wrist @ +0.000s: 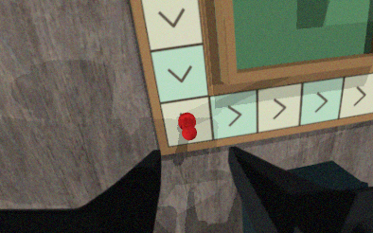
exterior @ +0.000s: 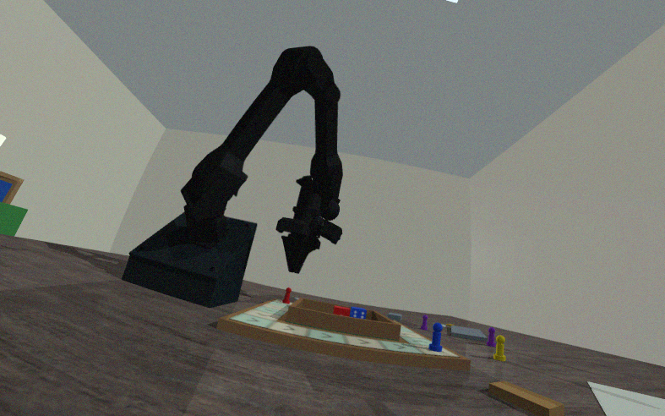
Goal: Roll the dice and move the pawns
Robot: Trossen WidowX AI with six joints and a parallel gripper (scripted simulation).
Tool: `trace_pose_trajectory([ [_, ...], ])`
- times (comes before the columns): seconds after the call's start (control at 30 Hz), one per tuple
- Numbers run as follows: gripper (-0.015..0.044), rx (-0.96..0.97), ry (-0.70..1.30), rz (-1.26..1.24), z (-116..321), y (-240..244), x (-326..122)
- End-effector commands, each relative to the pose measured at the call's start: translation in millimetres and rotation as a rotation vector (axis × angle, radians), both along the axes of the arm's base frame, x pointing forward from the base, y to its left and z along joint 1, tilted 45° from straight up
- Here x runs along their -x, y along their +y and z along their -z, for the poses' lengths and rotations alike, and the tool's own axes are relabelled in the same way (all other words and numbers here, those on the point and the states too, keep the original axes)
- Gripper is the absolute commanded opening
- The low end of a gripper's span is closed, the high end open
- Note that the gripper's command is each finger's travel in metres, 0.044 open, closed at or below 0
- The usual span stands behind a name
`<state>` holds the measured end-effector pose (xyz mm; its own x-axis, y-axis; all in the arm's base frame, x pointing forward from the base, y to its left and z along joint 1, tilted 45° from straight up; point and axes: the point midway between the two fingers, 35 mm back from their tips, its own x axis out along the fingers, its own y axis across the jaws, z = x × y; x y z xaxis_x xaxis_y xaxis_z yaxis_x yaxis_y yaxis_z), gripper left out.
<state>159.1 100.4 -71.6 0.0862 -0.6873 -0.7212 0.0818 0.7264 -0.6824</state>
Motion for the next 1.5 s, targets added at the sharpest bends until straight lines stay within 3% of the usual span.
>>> trace_pose_trajectory([
  [0.0, 0.02, 0.0, -0.044, 0.05, 3.3, -2.4, 4.5],
  [1.3, 0.02, 0.003, -0.046, 0.05, 43.2, -42.2, -0.9],
  [1.47, 0.0069, 0.003, -0.046, 0.05, 43.2, -42.2, -0.9],
])
